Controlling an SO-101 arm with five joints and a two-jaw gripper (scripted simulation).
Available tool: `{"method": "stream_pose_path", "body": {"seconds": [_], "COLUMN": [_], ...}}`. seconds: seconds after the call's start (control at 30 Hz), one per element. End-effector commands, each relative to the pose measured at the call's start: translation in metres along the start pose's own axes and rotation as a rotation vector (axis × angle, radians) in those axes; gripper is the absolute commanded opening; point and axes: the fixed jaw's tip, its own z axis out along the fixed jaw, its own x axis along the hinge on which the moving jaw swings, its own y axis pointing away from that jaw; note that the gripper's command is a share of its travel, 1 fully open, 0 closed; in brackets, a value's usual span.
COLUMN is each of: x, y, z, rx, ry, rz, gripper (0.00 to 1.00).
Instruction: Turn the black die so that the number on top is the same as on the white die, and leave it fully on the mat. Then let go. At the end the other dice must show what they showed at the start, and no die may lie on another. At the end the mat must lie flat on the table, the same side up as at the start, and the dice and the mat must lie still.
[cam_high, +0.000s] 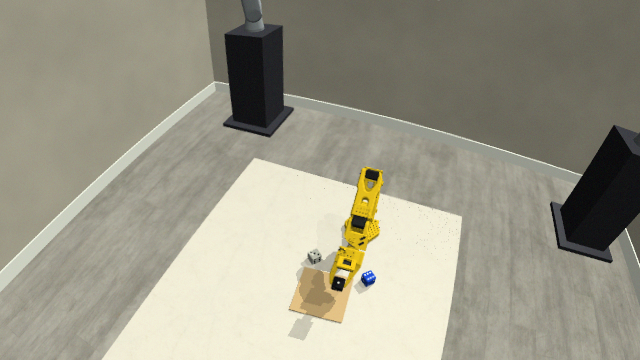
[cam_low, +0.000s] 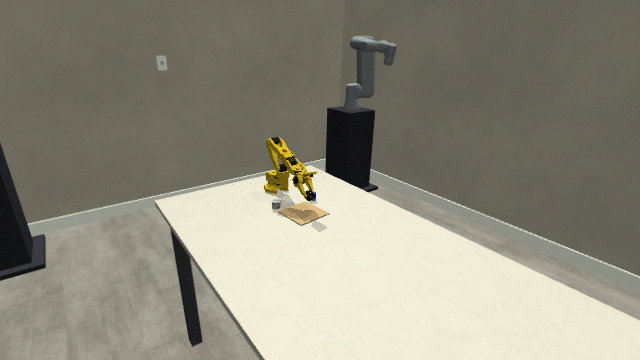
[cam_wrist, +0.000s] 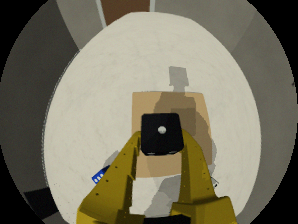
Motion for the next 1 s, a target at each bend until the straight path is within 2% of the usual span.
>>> {"method": "stream_pose_path", "body": {"seconds": [0.0, 0.23, 0.5, 0.97], "x": [-0.026, -0.033, -0.035, -0.036], "y": [-0.011, -0.027, -0.037, -0.041], "z": [0.004, 0.014, 0.018, 0.019], "rx": [0.037, 0.093, 0.125, 0.137], "ry": [-0.143, -0.250, -0.310, -0.333], "rz": [0.038, 0.088, 0.113, 0.122], "gripper": [0.00, 0.00, 0.00, 0.00]}}
